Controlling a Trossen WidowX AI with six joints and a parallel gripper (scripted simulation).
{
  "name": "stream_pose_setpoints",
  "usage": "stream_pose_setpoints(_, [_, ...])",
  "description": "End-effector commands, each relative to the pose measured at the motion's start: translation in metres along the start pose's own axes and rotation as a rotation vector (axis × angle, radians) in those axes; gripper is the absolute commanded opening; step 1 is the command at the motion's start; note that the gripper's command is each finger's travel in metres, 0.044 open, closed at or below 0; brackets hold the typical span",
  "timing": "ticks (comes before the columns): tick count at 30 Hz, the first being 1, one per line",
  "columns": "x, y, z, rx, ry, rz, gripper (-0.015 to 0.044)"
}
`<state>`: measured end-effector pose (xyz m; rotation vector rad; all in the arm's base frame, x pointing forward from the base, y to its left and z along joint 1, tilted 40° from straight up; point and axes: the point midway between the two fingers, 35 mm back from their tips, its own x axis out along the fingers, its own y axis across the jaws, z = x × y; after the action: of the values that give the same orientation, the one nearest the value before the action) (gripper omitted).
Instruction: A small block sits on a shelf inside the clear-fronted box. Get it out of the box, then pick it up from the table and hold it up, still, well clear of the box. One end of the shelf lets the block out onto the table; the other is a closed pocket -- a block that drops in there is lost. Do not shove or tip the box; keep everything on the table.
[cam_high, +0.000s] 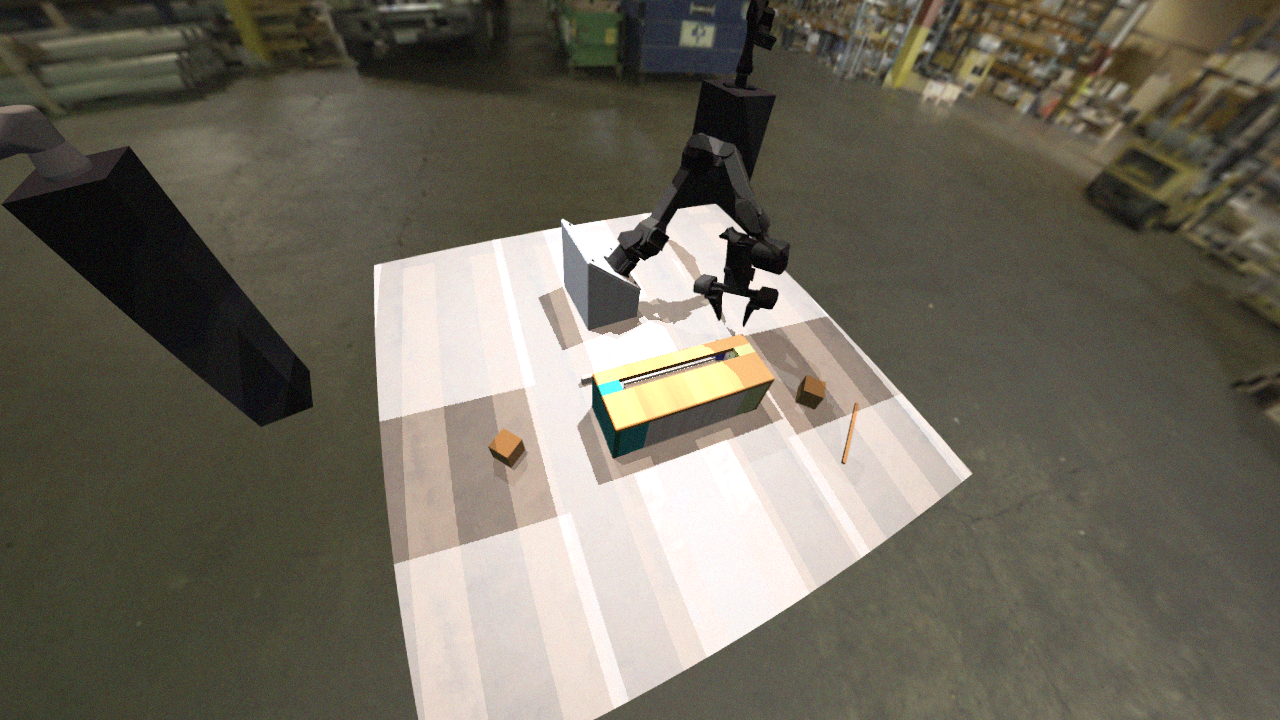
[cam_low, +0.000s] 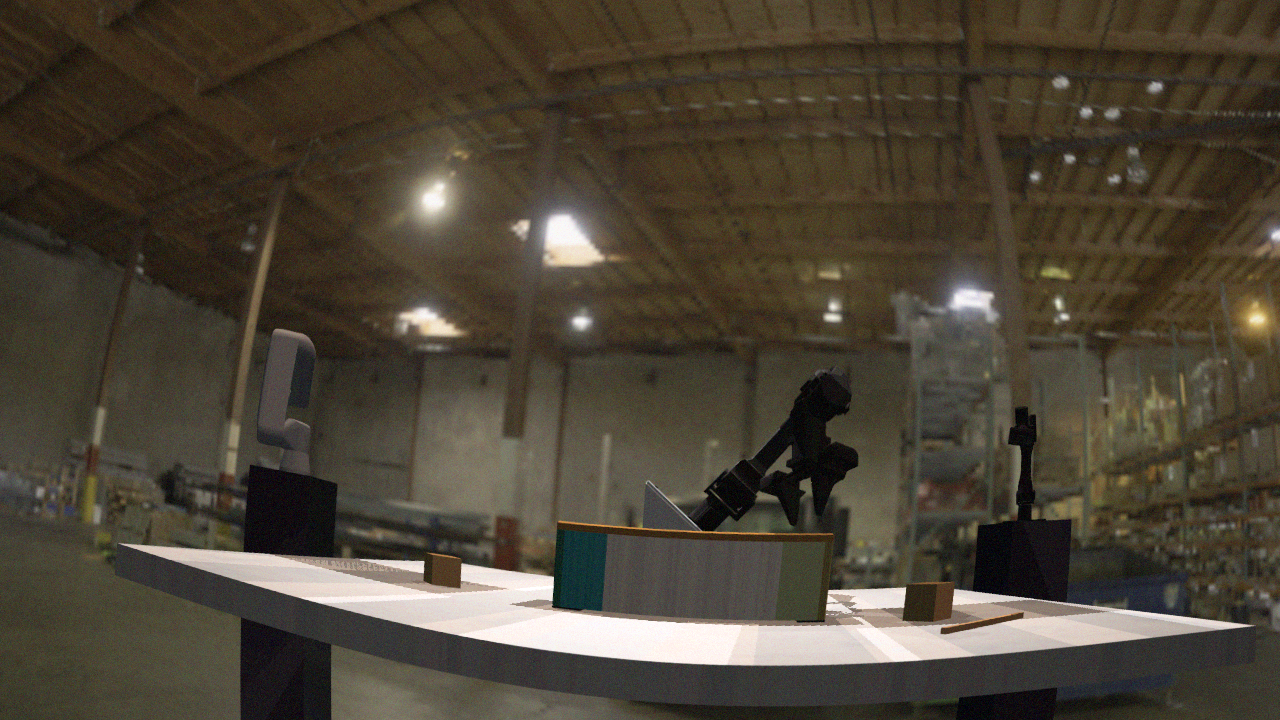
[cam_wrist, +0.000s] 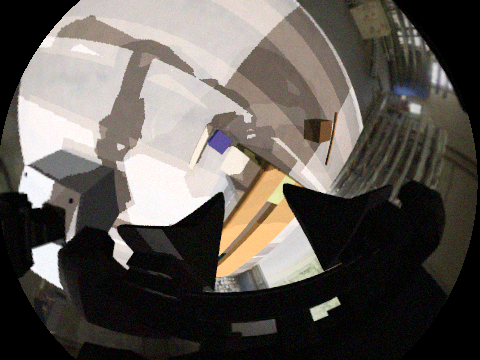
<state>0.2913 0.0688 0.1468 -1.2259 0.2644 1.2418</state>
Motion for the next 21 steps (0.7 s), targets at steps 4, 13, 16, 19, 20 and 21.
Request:
stream_pose_setpoints(4, [-0.009,-0.002,0.017,-0.915,0.115,-0.051,0.0285])
stream_pose_setpoints(13, [-0.009,-0.002,0.017,-0.915,0.115,-0.051,0.0285])
stream_pose_setpoints(16, [-0.007,-0.001,0.017,-0.915,0.115,-0.05,0.0285])
stream_pose_setpoints(19, [0.03,0.005,0.022,-0.916,0.114,-0.046,0.0285])
stream_pose_setpoints(20, [0.045,0.01,0.026,-0.916,0.114,-0.046,0.0285])
stream_pose_setpoints(21, [0.06,0.015,0.03,-0.915,0.114,-0.049,0.0285])
